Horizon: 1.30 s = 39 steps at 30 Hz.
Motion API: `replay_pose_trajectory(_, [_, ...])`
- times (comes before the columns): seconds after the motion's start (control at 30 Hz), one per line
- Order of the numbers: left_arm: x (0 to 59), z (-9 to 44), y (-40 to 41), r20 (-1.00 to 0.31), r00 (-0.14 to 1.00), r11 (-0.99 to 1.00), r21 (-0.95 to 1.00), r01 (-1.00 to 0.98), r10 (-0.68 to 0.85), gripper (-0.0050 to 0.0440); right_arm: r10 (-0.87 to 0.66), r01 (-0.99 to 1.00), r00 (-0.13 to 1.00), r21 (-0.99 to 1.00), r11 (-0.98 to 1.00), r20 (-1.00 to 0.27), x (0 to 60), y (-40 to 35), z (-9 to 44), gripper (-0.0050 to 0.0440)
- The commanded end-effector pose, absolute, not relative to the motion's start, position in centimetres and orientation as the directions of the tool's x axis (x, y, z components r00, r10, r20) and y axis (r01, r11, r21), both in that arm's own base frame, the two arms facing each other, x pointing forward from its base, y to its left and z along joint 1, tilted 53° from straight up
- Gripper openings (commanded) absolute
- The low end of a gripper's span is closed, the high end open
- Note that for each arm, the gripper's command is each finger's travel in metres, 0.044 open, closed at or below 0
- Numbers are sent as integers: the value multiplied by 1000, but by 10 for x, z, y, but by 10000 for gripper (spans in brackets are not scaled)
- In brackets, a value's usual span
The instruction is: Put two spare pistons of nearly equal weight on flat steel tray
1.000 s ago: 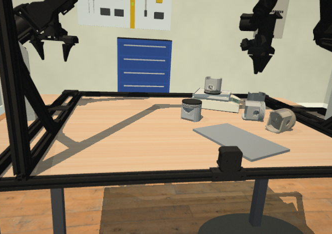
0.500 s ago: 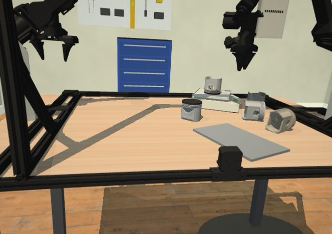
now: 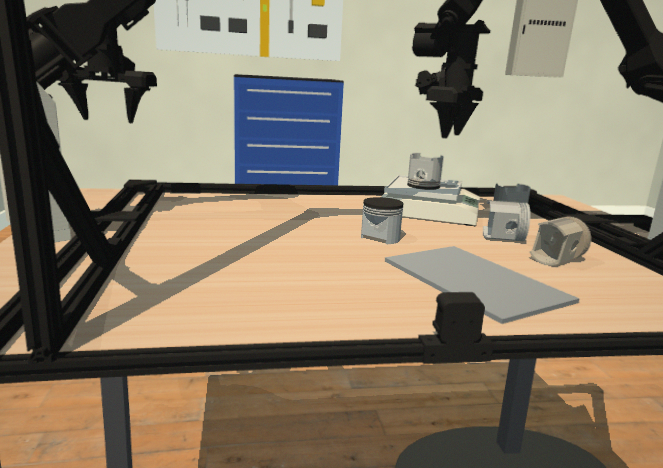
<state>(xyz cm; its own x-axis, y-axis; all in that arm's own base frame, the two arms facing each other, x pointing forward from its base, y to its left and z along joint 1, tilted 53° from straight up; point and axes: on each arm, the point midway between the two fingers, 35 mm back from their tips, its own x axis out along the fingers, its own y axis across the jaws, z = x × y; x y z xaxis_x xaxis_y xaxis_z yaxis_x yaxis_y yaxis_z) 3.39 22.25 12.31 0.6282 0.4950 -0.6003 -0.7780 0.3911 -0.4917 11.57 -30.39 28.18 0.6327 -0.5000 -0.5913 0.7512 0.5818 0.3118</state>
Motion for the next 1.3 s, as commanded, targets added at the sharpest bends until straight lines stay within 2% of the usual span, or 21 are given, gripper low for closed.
replay_pose_trajectory(0.0, [34, 123, 222, -599, 630, 393, -493, -776, 494, 440, -496, 755, 628, 317, 574, -599, 119, -316, 290, 378])
replay_pose_trajectory(0.43, [34, 123, 222, -599, 630, 393, -493, -776, 494, 440, -496, 755, 629, 317, 574, -599, 130, -353, 332, 378])
replay_pose_trajectory(0.6, [34, 123, 222, -599, 630, 393, -493, -776, 494, 440, -460, 754, 618, 315, 576, -638, 130, -353, 332, 378])
replay_pose_trajectory(0.9, [34, 123, 222, -599, 630, 393, -493, -776, 494, 440, -292, 749, 549, 307, 587, -783, 130, -353, 332, 378])
replay_pose_trajectory(1.27, [34, 123, 222, -599, 630, 393, -493, -776, 494, 440, -277, 748, 542, 306, 589, -793, 136, -358, 325, 378])
